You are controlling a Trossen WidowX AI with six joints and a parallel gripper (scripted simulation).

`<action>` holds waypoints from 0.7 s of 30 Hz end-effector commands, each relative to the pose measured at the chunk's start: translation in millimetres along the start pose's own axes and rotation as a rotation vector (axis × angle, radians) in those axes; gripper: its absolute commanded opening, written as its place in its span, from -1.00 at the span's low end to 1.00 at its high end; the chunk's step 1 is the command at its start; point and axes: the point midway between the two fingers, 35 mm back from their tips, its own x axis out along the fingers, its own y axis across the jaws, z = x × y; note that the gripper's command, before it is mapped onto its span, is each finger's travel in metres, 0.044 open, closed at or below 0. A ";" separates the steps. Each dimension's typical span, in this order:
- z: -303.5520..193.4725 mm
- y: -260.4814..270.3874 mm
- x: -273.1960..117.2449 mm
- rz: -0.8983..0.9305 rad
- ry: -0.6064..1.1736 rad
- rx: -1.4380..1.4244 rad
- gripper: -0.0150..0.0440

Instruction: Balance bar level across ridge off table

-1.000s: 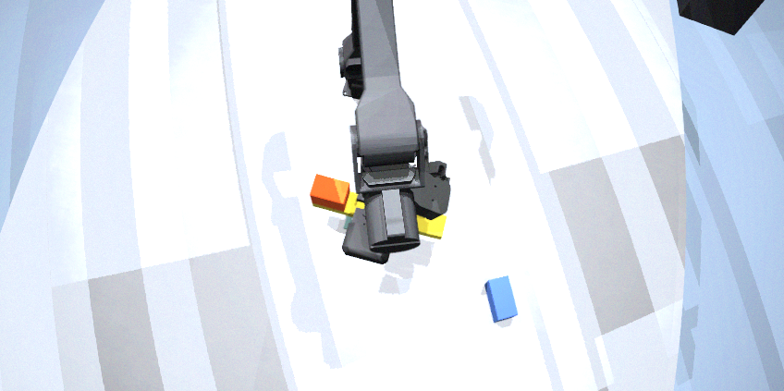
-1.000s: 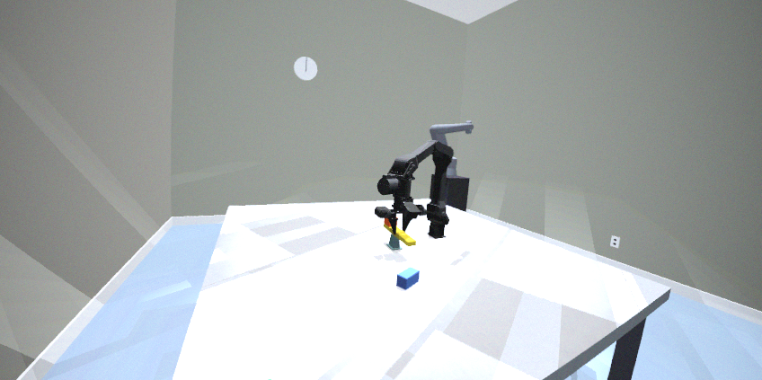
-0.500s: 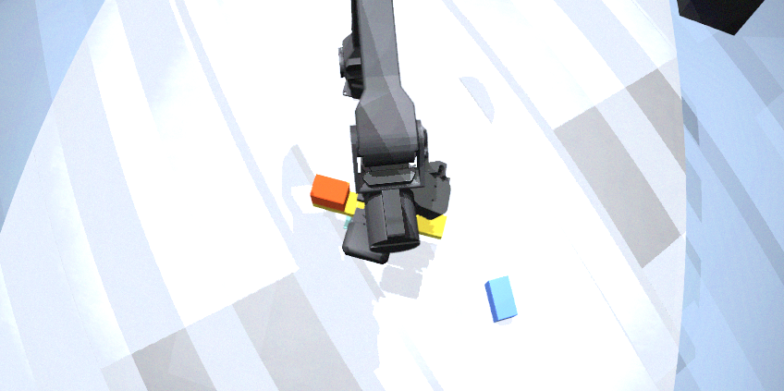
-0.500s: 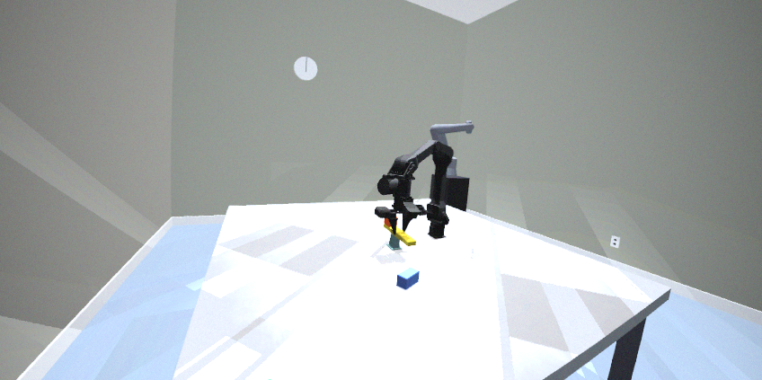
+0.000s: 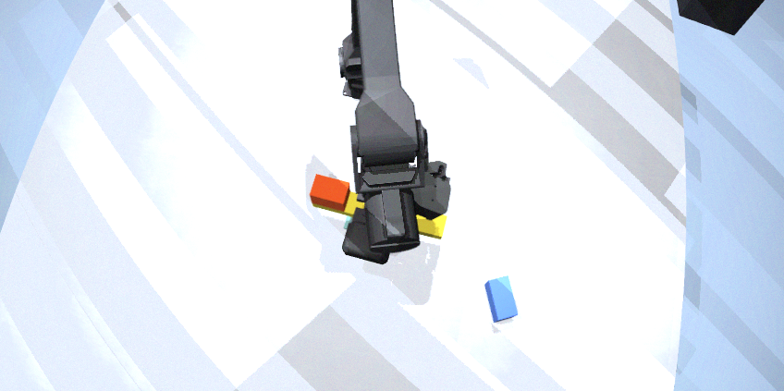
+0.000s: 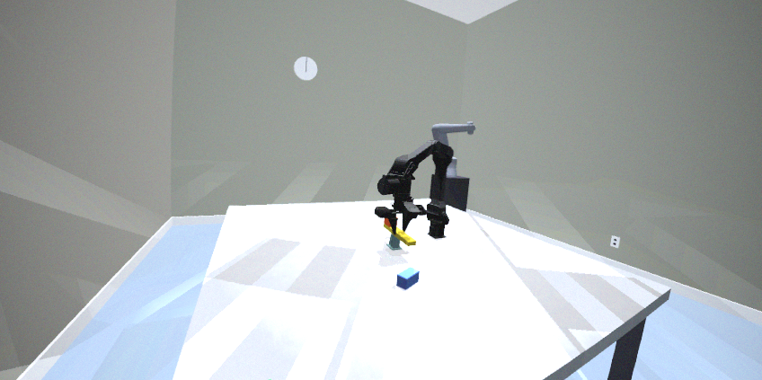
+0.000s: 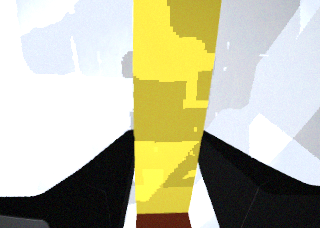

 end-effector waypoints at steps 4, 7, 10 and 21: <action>0.0 0.0 0.0 0.000 0.000 0.000 -0.49; 0.0 0.0 0.0 0.000 0.000 0.000 -0.49; 0.0 0.0 0.0 0.000 0.000 0.000 -0.49; 0.0 0.0 0.0 0.000 0.000 0.000 0.07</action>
